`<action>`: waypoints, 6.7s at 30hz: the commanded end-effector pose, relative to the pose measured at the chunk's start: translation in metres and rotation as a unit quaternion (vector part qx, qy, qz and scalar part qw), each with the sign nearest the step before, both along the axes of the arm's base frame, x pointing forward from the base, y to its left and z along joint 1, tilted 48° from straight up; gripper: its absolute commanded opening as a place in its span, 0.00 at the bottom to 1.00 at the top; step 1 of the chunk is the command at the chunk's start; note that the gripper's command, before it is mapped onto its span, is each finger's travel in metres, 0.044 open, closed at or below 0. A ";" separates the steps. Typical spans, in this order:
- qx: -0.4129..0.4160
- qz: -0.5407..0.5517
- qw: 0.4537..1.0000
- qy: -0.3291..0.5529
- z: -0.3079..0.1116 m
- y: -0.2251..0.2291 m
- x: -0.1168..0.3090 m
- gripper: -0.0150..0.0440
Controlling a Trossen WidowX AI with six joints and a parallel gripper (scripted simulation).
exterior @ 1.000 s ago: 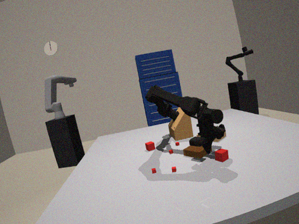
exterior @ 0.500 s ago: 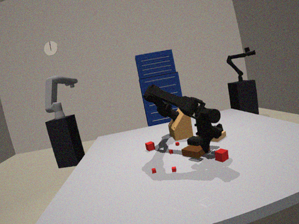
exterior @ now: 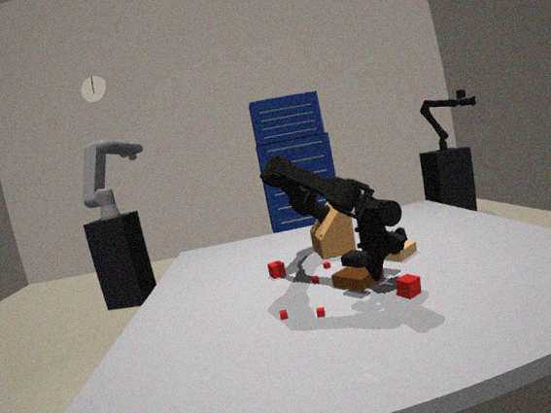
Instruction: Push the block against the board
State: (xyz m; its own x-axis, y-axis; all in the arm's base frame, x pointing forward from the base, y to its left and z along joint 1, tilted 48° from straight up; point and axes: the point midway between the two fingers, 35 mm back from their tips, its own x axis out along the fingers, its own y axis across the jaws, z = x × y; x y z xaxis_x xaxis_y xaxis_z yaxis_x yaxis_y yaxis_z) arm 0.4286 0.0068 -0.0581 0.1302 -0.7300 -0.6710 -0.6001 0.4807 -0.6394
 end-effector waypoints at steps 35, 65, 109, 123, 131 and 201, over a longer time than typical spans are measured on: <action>-0.004 -0.003 1.000 0.005 -0.009 0.005 0.015 0.25; 0.011 -0.072 0.994 -0.078 0.034 0.041 0.017 0.25; 0.083 -0.471 0.714 -0.511 0.108 -0.036 -0.016 0.25; 0.083 -0.475 0.708 -0.517 0.073 -0.074 -0.012 0.25; 0.083 -0.475 0.708 -0.516 0.068 -0.070 -0.015 0.25; 0.085 -0.476 0.708 -0.514 0.028 -0.039 -0.048 0.25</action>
